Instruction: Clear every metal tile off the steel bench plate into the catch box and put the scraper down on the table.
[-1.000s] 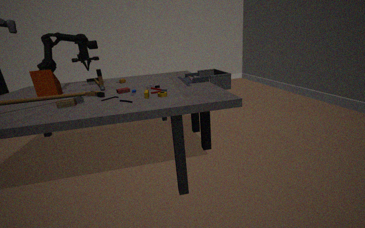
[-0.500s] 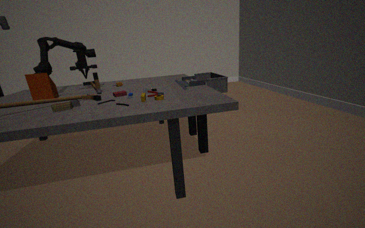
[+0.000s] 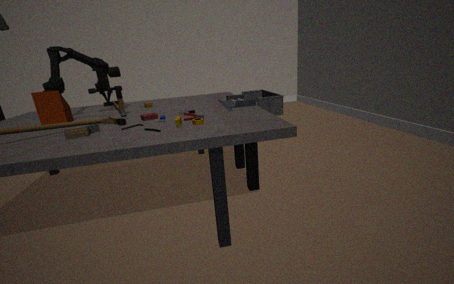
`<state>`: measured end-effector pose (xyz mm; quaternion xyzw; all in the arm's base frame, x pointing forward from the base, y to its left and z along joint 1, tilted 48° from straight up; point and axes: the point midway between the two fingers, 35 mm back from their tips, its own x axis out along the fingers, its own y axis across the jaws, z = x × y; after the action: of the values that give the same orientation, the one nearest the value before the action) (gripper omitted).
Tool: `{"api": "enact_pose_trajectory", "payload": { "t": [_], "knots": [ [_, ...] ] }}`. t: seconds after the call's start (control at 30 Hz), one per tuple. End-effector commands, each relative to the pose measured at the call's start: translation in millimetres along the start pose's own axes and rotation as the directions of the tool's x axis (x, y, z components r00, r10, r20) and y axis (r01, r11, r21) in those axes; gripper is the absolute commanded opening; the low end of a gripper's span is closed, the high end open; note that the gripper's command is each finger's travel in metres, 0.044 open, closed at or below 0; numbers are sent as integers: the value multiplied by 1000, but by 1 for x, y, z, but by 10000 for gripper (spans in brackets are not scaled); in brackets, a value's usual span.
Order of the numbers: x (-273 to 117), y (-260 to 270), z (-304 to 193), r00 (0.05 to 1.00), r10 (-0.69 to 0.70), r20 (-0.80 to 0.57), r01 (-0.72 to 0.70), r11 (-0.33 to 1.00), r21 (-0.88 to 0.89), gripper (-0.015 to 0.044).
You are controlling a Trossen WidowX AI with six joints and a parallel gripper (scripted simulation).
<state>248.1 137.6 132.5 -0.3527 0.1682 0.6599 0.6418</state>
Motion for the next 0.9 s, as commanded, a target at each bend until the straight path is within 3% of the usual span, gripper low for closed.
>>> {"api": "enact_pose_trajectory", "payload": {
  "t": [0.0, 0.53, 0.87],
  "knots": [
    [8, 2, 1, 1000, 3, 0, -3, 1000, 3, 0],
    [43, 9, 9, 1000, -5, 24, 5, 1000, 6, 0],
    [42, 2, 10, 1000, -5, 24, 5, 1000, 5, 0]
  ]
}}
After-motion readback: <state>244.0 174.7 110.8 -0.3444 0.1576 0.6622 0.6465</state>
